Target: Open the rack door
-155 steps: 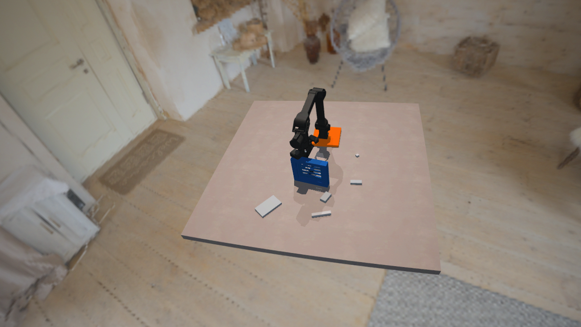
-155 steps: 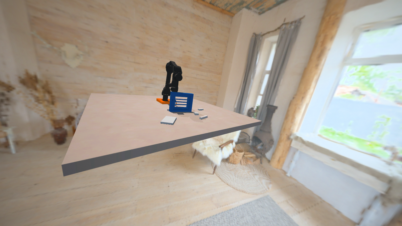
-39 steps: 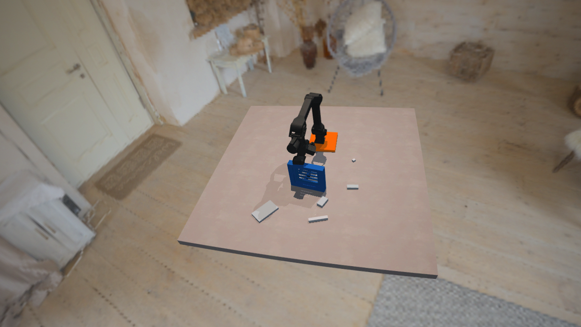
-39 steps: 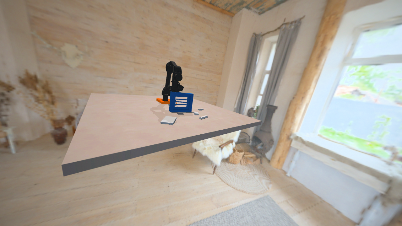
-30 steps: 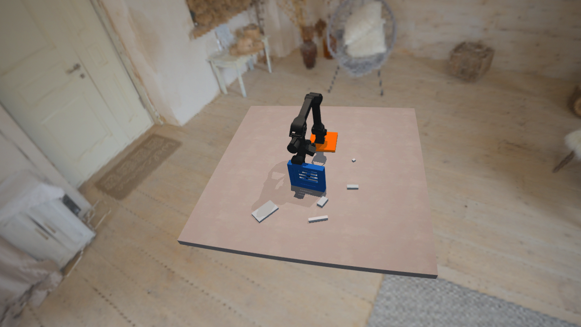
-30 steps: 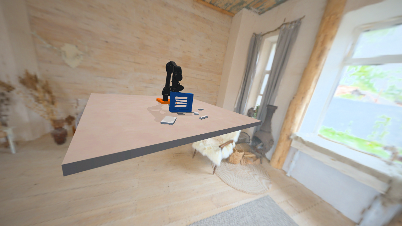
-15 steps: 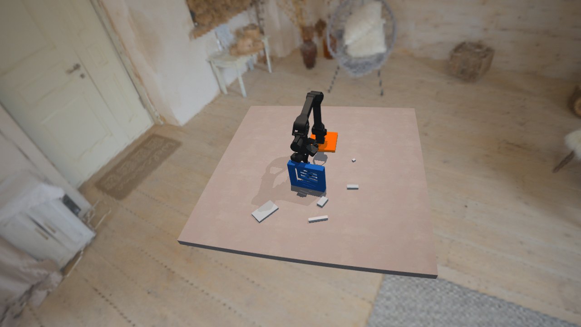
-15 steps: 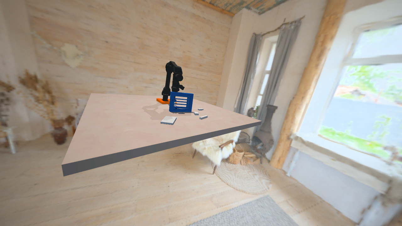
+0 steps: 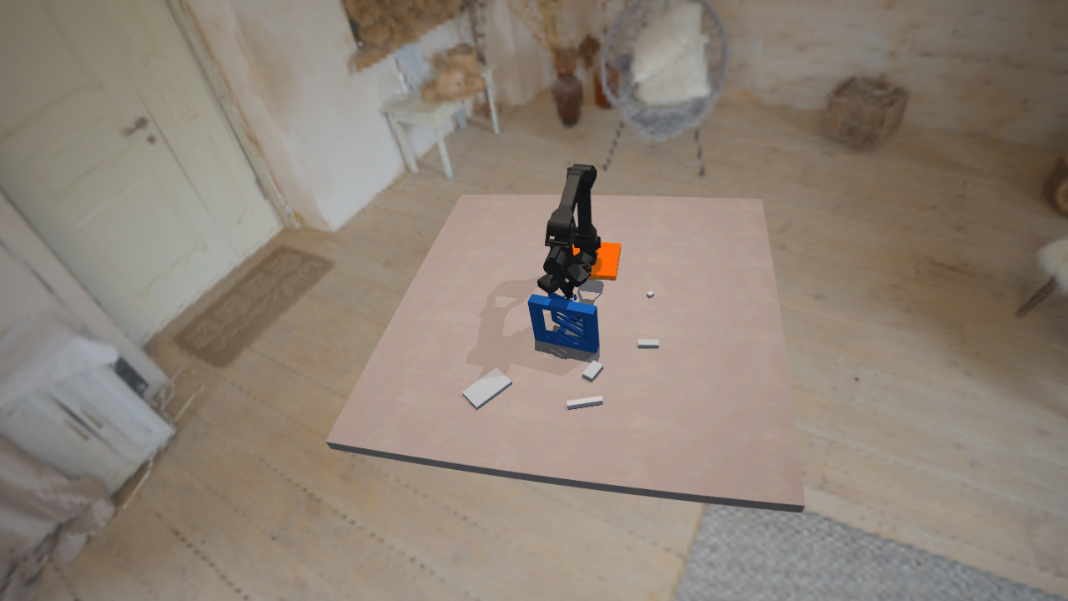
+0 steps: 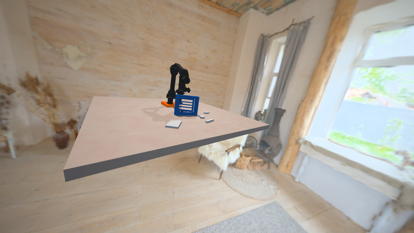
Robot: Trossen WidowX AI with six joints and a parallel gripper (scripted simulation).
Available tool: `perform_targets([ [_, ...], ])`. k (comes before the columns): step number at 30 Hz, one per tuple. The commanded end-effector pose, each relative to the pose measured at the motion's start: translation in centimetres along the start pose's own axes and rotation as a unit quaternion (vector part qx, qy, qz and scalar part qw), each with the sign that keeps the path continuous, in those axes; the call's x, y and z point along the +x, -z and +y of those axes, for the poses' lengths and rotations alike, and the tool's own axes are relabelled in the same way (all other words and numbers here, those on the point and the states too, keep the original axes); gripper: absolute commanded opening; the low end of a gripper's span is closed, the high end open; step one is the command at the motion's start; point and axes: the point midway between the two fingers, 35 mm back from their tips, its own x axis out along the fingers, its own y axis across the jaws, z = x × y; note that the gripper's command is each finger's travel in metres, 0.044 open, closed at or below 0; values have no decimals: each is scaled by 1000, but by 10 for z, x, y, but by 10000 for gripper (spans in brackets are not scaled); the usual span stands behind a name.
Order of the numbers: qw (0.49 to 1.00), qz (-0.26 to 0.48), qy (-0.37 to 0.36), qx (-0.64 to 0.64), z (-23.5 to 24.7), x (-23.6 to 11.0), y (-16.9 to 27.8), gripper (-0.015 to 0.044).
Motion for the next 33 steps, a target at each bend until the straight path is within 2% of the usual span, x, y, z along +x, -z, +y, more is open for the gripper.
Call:
perform_targets([
  [1, 999, -3, 5, 32, 4, 0, -2, 14],
  [33, 966, -5, 2, 257, 56, 0, -32, 14],
])
